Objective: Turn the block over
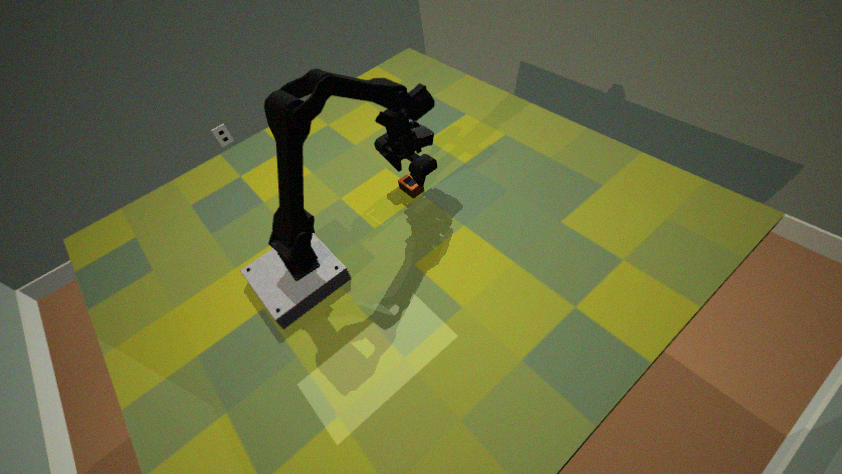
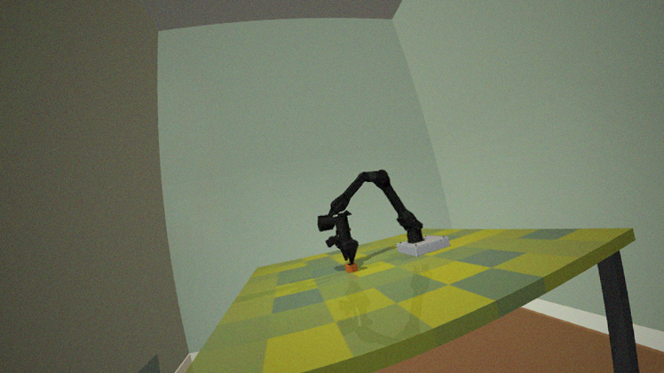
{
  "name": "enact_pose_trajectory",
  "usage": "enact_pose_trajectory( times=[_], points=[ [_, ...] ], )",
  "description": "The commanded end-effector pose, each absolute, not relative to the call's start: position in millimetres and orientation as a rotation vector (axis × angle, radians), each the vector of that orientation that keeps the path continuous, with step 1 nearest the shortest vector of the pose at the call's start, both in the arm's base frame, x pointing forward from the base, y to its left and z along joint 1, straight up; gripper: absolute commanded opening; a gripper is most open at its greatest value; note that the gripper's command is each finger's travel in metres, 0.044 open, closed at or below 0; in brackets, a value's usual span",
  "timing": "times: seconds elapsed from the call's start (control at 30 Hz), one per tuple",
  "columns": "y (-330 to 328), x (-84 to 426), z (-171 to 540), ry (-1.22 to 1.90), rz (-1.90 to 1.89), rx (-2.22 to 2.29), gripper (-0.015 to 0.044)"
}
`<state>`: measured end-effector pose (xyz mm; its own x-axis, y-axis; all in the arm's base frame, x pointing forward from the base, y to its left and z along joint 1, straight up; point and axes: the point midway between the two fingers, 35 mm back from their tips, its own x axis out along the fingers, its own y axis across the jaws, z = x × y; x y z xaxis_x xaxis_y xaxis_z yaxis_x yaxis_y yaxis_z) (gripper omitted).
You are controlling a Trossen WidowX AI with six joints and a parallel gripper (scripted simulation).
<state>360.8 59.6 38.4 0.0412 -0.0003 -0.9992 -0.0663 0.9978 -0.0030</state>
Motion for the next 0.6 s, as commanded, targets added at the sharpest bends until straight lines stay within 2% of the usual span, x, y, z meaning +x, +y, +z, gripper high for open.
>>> enact_pose_trajectory(
  times=[0.0, 0.37, 0.57],
  points=[
    [60, 359, 28, 1.54, 0.051, -0.048, 0.044],
    [60, 359, 12, 1.54, 0.051, -0.048, 0.044],
    [60, 359, 12, 1.54, 0.051, -0.048, 0.0283]
  ],
)
